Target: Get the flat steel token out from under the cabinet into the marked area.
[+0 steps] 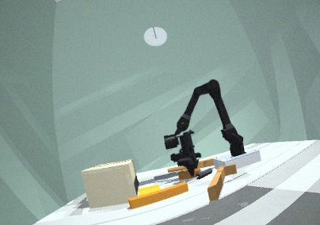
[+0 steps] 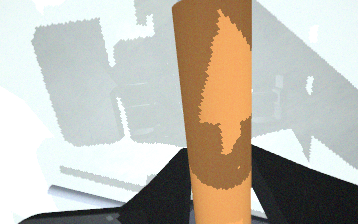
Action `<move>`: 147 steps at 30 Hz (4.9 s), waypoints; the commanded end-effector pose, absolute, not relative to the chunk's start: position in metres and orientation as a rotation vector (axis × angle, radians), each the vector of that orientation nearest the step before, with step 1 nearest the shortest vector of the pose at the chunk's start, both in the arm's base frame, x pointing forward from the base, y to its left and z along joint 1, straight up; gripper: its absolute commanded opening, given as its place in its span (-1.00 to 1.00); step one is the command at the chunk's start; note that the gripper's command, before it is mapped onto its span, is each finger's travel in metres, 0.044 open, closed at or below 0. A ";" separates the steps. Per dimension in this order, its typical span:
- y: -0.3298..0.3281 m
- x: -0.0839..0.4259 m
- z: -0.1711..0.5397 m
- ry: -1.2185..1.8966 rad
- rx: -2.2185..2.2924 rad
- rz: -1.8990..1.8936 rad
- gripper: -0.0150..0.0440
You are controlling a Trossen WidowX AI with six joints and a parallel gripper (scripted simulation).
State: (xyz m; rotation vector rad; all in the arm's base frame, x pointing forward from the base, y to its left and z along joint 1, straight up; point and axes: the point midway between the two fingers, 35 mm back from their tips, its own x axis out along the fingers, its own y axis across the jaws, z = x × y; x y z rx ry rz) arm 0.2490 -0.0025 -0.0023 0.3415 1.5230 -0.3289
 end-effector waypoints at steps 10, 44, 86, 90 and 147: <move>0.011 0.252 -0.002 1.521 0.340 -0.323 -0.49; 0.044 0.254 -0.001 1.521 0.343 -0.321 -0.49; 0.087 0.247 -0.001 1.523 0.346 -0.319 -0.49; 0.091 0.246 -0.001 1.523 0.346 -0.319 -0.49; 0.138 0.213 -0.001 1.526 0.349 -0.316 -0.49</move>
